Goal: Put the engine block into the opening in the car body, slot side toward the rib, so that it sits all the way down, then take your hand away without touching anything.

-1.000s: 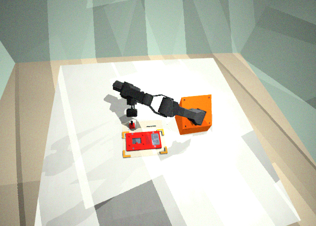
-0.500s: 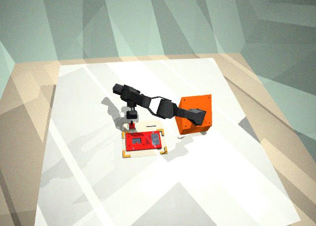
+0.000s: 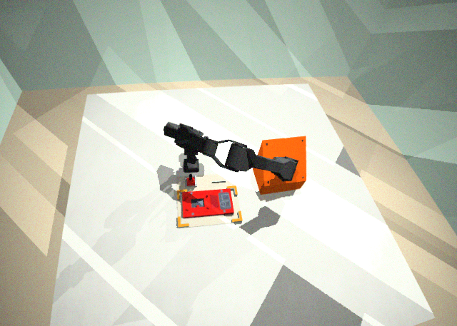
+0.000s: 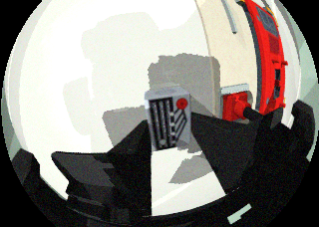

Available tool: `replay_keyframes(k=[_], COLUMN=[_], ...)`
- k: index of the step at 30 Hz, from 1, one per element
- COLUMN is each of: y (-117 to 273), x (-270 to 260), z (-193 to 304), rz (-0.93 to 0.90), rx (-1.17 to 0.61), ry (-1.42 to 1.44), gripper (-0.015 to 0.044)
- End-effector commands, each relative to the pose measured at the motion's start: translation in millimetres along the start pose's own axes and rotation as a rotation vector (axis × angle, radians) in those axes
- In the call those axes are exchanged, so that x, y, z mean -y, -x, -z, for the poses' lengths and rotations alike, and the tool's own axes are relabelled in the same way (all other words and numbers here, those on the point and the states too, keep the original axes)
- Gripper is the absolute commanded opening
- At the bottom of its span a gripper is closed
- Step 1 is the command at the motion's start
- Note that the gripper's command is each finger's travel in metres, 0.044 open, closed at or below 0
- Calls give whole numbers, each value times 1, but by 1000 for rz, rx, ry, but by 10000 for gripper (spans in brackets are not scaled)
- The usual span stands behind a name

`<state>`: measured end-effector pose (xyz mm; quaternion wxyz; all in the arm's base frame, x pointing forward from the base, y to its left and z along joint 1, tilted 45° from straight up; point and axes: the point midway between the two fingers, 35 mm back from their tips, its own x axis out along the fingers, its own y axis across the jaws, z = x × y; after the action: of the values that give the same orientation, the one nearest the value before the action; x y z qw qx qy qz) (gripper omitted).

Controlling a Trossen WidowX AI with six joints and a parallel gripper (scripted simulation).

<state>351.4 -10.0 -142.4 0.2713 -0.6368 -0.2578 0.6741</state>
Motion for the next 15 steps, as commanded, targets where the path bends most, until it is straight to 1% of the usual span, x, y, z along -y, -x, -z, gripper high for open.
replay_keyframes(k=[1, 5, 9, 15], y=[-1, -1, 3, 21], x=[0, 0, -1, -2], z=[-1, -1, 0, 3], rz=[4, 4, 3, 0], rx=[1, 1, 0, -1], ry=[-7, -7, -8, -8], gripper=[131, 105, 0, 0])
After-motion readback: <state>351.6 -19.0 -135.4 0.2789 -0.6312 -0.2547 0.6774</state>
